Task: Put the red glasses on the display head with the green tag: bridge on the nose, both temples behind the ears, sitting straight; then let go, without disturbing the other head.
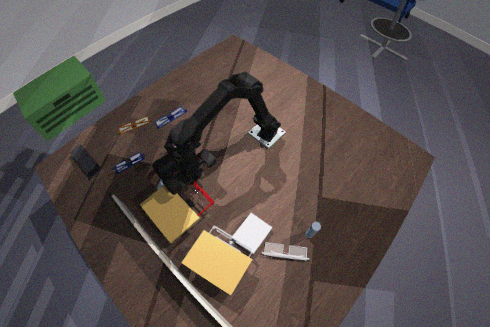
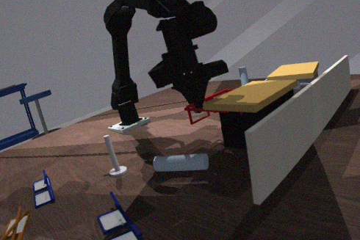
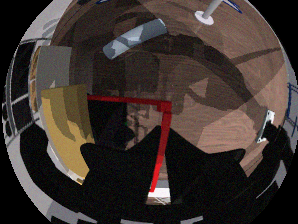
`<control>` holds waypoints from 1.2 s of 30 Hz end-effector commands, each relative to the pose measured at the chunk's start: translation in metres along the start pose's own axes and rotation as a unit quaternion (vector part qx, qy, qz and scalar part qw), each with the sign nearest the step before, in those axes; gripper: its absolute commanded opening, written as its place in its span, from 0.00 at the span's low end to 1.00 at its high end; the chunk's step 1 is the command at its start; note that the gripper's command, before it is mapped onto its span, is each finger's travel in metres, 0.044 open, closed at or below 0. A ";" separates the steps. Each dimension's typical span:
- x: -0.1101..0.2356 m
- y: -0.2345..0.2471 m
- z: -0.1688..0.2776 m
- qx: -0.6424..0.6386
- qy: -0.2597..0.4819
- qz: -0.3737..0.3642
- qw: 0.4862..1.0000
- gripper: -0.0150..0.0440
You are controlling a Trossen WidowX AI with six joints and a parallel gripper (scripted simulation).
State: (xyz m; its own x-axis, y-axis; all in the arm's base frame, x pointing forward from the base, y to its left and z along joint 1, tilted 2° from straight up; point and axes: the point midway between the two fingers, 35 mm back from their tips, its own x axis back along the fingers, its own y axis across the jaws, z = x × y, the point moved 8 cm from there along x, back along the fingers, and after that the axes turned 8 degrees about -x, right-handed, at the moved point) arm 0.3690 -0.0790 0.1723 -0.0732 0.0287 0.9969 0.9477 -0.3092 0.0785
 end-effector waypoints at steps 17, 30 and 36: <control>-0.005 0.029 0.005 -0.001 0.002 0.002 1.000 0.25; -0.006 0.036 0.005 -0.001 0.002 0.001 1.000 0.25; -0.006 0.036 0.005 -0.001 0.002 0.001 1.000 0.25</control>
